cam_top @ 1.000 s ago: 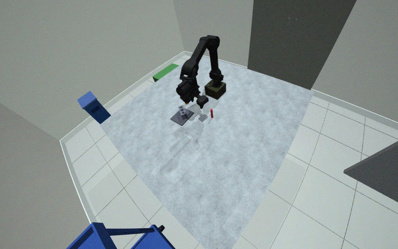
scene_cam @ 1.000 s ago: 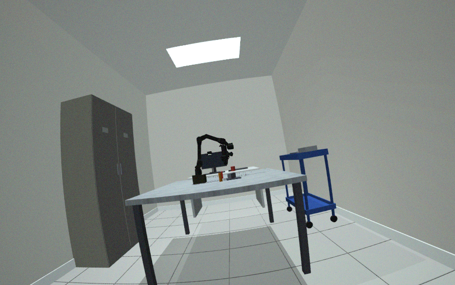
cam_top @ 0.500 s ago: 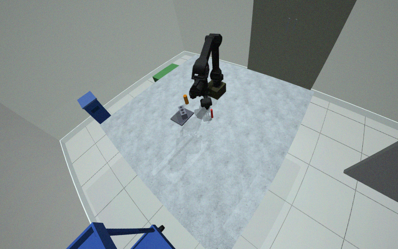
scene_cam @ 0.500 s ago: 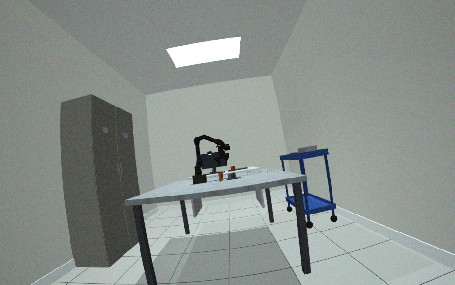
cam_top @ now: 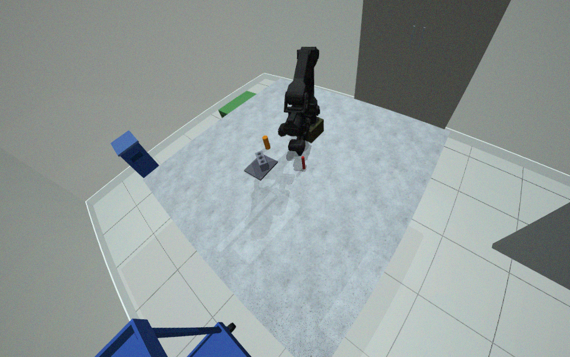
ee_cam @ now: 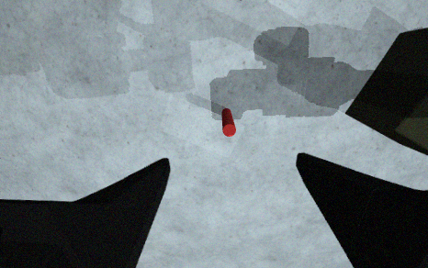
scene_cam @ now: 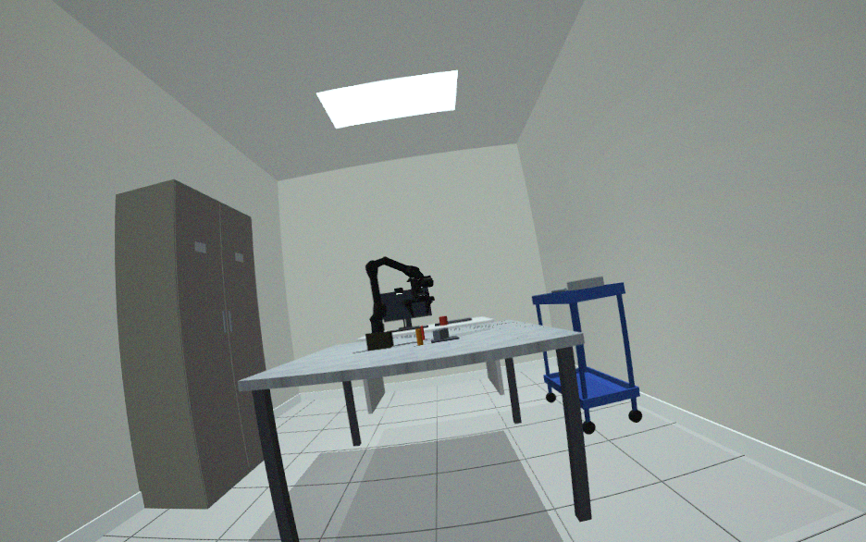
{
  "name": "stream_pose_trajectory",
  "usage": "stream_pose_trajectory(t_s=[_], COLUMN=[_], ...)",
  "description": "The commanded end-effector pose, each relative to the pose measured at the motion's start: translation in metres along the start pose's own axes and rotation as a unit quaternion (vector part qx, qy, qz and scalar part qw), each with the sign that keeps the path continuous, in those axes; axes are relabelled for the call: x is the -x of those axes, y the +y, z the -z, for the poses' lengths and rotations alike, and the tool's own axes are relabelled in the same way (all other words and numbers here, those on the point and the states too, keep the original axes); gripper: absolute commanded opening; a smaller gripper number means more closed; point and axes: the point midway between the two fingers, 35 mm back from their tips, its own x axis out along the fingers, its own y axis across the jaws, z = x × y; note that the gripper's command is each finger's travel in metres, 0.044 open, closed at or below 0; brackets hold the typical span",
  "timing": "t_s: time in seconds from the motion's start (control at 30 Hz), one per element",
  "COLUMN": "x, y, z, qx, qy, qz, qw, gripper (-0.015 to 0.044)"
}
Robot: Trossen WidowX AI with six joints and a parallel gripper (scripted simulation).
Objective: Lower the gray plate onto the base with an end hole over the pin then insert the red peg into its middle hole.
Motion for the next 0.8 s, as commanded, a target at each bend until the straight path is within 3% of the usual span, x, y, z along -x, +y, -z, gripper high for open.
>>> stream_pose_trajectory(t_s=[0.0, 0.77], x=[-0.020, -0.057], y=[-0.002, -0.001], z=[0.000, -0.001], qx=[-0.007, -0.007], qy=[-0.002, -0.002], qz=[0.002, 0.002], qw=[1.000, 1.000], gripper=[0.0440, 0.0440])
